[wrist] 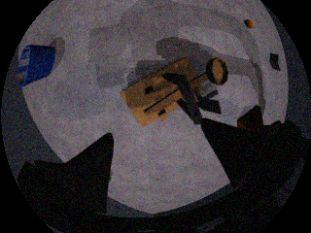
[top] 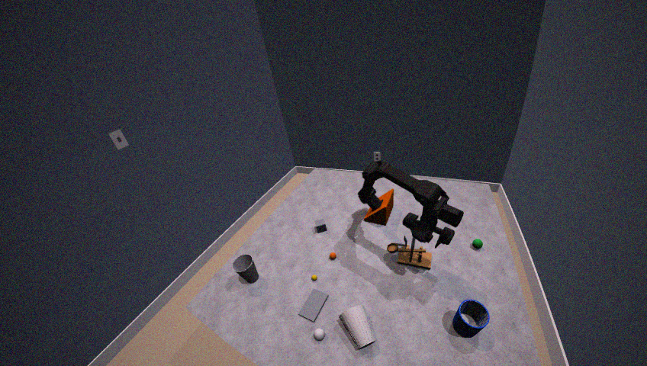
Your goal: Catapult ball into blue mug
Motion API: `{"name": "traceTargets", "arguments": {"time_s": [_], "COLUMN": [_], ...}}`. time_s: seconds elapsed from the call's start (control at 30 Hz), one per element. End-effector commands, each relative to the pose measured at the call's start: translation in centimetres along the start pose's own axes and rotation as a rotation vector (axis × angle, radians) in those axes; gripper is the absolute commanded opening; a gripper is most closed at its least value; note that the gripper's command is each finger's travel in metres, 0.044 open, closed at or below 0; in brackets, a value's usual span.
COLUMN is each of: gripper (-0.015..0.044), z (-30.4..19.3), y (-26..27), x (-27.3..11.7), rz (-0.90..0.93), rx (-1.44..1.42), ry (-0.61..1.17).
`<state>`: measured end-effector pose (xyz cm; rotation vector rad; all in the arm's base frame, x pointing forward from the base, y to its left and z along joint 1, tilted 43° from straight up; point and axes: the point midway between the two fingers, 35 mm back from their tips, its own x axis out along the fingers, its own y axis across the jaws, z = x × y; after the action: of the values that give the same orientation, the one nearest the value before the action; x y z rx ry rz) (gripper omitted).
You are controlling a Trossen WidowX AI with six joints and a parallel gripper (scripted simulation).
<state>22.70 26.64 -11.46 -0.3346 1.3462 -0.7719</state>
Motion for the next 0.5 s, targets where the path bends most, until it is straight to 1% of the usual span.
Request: {"name": "traceTargets", "arguments": {"time_s": [0.0,0.47], "gripper": [0.044,0.044], "z": [0.02,-0.01], "y": [0.04,0.02], "x": [-0.13,-0.27], "rz": [0.002,0.001], "rx": [-0.127,-0.612], "ry": [0.0,-0.001]}}
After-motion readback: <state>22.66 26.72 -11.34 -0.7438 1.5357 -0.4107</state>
